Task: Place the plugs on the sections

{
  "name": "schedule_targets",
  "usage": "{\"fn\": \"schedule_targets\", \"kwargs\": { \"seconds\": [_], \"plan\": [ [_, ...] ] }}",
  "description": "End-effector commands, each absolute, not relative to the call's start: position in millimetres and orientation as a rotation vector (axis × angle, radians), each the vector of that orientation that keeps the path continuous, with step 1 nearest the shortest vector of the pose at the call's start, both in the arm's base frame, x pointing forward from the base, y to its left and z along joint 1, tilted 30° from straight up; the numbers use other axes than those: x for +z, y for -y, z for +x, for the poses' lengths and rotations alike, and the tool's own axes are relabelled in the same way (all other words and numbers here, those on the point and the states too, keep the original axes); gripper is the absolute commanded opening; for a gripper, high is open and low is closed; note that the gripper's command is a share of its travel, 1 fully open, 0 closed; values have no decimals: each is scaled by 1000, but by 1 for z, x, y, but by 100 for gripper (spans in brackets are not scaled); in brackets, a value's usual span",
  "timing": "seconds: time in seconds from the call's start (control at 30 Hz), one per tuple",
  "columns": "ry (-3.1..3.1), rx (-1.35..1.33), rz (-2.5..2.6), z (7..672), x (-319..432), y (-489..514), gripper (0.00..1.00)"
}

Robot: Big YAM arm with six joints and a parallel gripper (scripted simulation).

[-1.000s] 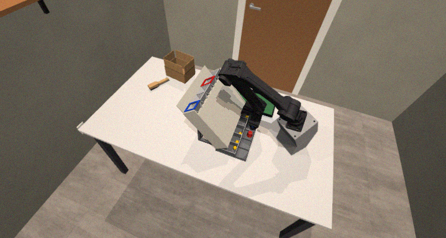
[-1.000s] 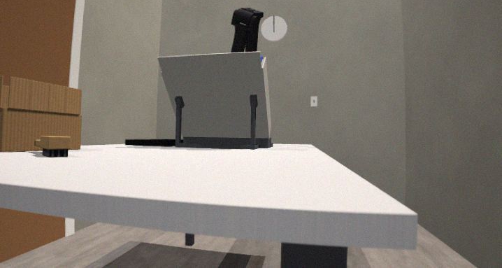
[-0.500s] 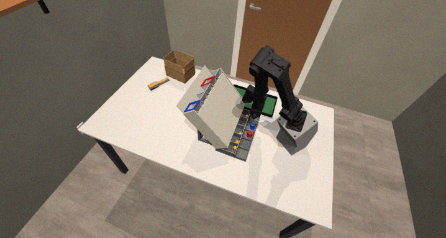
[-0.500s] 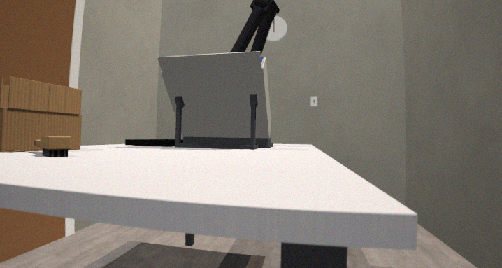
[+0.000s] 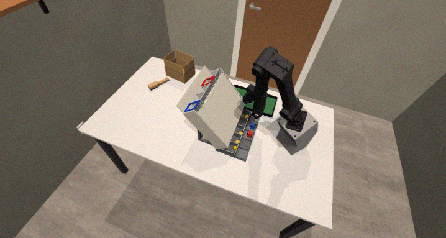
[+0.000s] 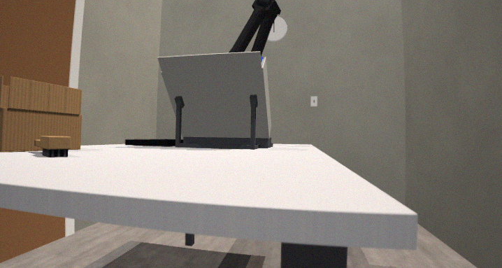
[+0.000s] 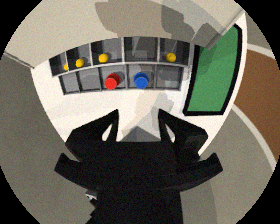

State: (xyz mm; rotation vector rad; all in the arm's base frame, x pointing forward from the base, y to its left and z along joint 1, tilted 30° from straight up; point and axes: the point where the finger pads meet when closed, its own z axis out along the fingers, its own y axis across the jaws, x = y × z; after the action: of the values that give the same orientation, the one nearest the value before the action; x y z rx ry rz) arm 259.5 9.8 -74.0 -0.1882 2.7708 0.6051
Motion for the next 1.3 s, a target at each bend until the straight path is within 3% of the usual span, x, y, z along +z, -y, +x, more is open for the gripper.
{"fn": "schedule_targets", "kwargs": {
  "seconds": [0.0, 0.6, 1.1, 1.27],
  "plan": [
    [-2759, 602, -192, 267, -73, -5, 59],
    [-2763, 601, -191, 270, -72, -5, 59],
    [-2759, 598, -196, 288, 76, -25, 59],
    [-2756, 598, -198, 289, 78, -25, 59]
  ]
}}
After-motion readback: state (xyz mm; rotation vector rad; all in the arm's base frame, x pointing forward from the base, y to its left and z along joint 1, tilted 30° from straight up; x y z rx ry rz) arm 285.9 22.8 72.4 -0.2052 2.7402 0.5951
